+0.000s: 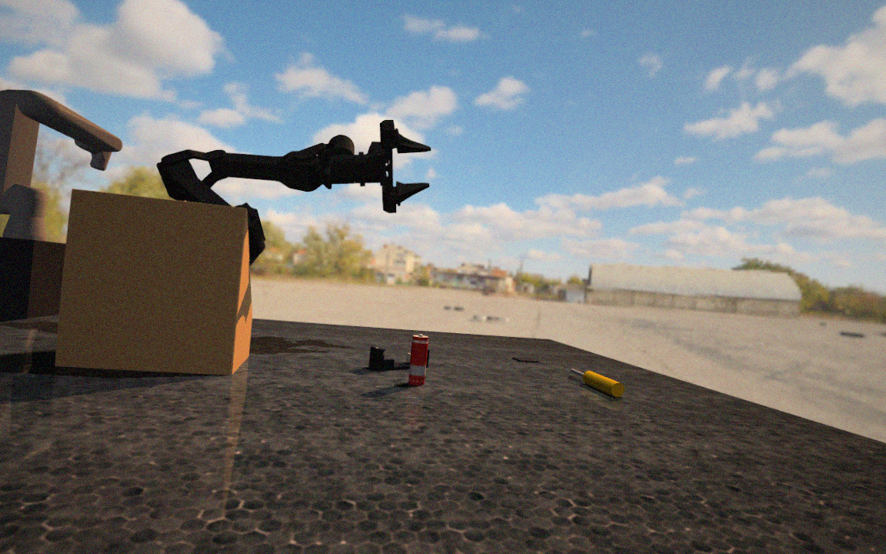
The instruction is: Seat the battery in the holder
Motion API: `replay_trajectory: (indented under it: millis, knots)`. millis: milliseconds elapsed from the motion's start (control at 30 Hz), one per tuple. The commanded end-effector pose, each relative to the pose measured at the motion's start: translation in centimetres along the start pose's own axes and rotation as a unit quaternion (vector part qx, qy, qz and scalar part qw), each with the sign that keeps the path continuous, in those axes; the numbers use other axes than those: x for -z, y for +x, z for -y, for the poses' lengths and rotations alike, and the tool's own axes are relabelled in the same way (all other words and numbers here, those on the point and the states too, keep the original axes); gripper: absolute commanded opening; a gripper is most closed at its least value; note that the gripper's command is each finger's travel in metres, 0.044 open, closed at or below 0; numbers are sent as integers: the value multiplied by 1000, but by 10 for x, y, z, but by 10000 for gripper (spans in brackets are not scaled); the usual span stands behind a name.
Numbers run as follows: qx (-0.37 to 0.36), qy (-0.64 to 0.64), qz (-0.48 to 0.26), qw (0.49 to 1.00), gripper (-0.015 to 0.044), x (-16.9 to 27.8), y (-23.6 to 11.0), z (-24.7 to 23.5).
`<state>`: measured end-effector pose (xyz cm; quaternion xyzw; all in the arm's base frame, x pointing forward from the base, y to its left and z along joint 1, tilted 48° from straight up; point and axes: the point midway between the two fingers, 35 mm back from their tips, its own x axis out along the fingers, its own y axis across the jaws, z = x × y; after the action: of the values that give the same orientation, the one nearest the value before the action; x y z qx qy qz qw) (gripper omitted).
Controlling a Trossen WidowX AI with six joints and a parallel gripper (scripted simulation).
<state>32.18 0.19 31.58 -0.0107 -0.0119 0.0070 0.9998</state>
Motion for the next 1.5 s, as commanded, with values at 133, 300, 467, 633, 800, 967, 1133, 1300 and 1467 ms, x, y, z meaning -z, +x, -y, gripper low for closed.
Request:
replay_trajectory:
  millis: [133,300,467,633,800,967,1133,1300,1467]
  knots:
    - [-27,-10,-122,992,269,50,30,1]
    - [-71,3,-288,955,138,125,53,4]
    - [-111,63,-440,889,6,195,54,4]
    - [-144,146,-569,796,0,255,40,3]
    - [-173,242,-665,686,0,299,19,-1]
    - [-188,347,-725,564,0,330,0,-5]
    - [-189,362,-731,547,0,333,-3,-5]
    - [-189,362,-731,548,0,358,-5,-31]
    - [-190,363,-730,547,0,385,-14,-64]
